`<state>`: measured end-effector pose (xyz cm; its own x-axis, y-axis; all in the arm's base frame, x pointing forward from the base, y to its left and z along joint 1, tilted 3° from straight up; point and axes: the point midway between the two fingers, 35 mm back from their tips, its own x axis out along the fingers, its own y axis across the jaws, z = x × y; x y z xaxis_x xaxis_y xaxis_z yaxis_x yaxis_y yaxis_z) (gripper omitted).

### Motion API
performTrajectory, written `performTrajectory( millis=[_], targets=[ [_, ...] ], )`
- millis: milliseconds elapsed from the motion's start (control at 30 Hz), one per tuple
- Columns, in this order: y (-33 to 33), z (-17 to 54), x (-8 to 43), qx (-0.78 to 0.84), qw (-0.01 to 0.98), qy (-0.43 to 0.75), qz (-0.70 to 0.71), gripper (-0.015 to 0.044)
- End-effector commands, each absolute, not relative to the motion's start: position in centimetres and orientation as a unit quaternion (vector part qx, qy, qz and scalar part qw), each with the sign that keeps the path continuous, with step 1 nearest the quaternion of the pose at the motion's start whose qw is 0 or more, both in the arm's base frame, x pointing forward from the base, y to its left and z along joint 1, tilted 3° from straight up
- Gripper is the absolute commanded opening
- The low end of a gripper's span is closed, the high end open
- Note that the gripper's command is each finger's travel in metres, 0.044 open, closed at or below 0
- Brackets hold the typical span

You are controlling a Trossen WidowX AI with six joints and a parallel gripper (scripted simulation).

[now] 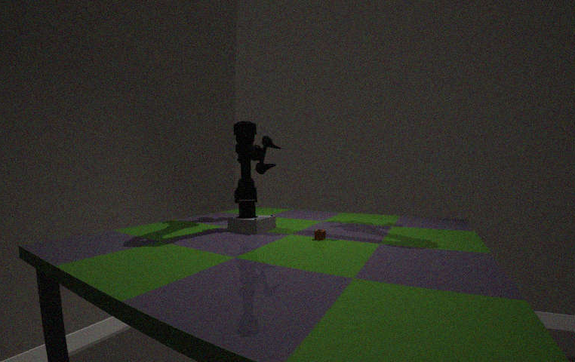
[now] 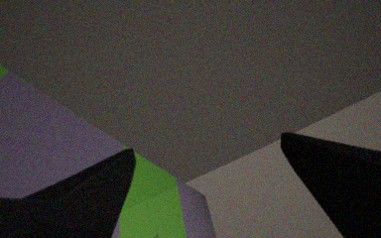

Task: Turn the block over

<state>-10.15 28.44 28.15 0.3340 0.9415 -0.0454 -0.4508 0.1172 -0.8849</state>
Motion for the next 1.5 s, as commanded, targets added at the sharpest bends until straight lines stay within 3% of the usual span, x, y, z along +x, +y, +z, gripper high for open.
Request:
performTrajectory(
  millis=[0, 467, 900, 1133, 1467],
  targets=[
    [31.1, 27.0, -7.2, -0.466, 0.698, -0.247, 0.483, 0.0440],
    [34.8, 20.1, 11.2, -0.552, 0.731, 0.014, 0.401, 0.0440],
    [24.2, 13.1, 27.2, -0.483, 0.752, 0.346, 0.284, 0.0440],
    [18.4, 11.0, 30.5, -0.415, 0.750, 0.459, 0.233, 0.0440],
    [6.0, 7.9, 32.6, -0.136, 0.719, 0.674, 0.101, 0.0440]
  ],
)
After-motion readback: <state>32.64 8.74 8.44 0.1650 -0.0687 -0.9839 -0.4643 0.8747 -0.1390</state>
